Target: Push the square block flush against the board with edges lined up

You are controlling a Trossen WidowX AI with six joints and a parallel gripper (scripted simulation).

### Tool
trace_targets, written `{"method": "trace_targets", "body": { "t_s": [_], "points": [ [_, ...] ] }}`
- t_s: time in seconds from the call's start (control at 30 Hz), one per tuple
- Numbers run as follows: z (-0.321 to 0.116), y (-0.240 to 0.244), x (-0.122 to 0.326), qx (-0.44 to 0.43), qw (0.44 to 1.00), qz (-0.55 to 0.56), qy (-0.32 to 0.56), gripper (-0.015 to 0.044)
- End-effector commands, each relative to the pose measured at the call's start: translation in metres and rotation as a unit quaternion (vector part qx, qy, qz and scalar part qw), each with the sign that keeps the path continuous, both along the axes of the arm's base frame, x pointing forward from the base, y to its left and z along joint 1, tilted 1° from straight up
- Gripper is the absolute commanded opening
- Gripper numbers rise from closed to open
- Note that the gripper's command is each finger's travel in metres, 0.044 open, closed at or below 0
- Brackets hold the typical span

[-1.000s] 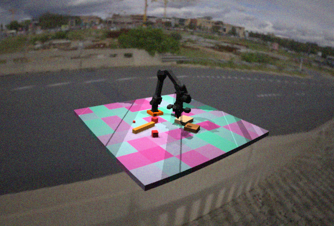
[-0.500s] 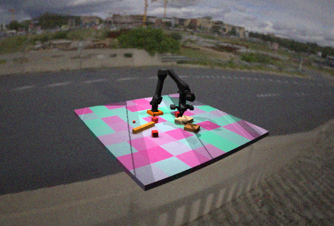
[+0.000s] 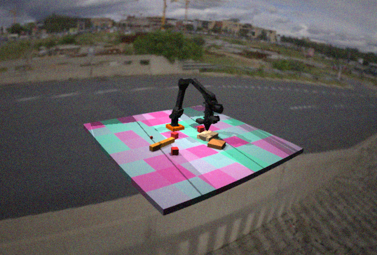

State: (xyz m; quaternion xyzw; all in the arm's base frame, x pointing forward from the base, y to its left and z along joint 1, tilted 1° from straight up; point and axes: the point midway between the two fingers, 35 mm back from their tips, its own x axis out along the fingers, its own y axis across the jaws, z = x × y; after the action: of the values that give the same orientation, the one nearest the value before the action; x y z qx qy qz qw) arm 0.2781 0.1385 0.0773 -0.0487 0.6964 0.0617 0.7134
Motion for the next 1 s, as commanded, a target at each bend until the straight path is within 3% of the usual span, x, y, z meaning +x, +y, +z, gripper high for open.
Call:
{"method": "trace_targets", "body": {
  "t_s": [0.0, 0.47, 0.97],
  "points": [
    [-0.001, 0.007, -0.006, 0.000, 0.998, 0.058, 0.001, 0.0000],
    [-0.001, 0.036, -0.028, -0.003, 0.955, 0.297, -0.004, 0.0000],
    [-0.001, 0.063, -0.056, -0.006, 0.845, 0.534, -0.009, 0.0000]
  ]
}}
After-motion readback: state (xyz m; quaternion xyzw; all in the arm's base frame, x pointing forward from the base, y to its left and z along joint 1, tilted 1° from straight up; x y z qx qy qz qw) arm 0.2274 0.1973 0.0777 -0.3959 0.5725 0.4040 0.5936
